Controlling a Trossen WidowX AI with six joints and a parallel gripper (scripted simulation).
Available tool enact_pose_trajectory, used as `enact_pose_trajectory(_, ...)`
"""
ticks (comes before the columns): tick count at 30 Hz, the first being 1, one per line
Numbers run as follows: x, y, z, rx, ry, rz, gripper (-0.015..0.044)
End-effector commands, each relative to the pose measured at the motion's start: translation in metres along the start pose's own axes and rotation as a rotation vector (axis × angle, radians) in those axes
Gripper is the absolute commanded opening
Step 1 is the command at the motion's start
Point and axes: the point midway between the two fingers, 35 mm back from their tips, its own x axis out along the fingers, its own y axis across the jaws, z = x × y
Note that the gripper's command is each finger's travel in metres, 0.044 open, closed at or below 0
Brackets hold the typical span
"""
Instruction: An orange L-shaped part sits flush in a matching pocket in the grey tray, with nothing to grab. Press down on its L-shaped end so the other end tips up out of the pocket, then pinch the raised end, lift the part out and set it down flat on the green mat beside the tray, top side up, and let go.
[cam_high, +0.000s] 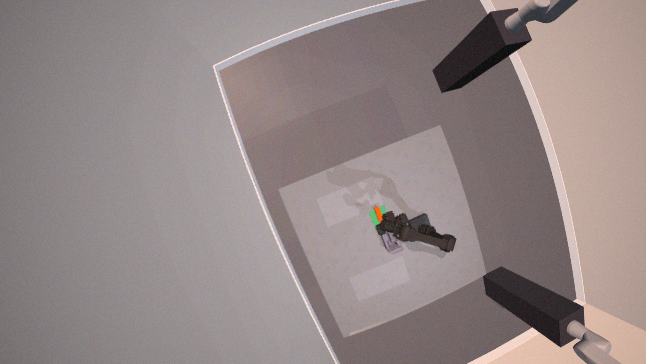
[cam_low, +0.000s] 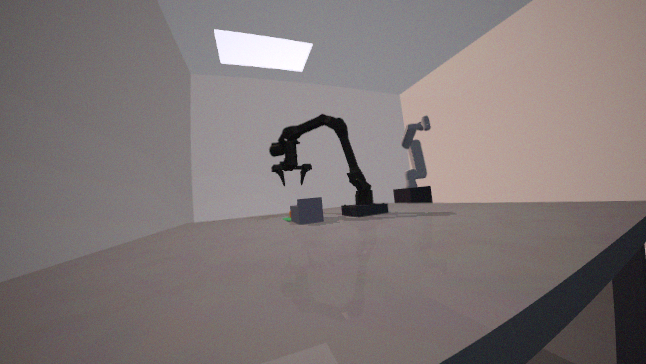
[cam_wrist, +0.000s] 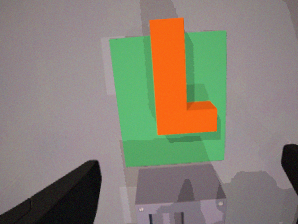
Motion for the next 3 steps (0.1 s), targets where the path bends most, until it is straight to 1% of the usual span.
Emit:
enact_pose_trajectory(1, 0.0008, -0.0001, -0.0001, 0.000, 0.001, -0.001, 0.0400)
enact_pose_trajectory(3, 0.0008, -0.0001, -0.0001, 0.000, 0.001, -0.001, 0.0400)
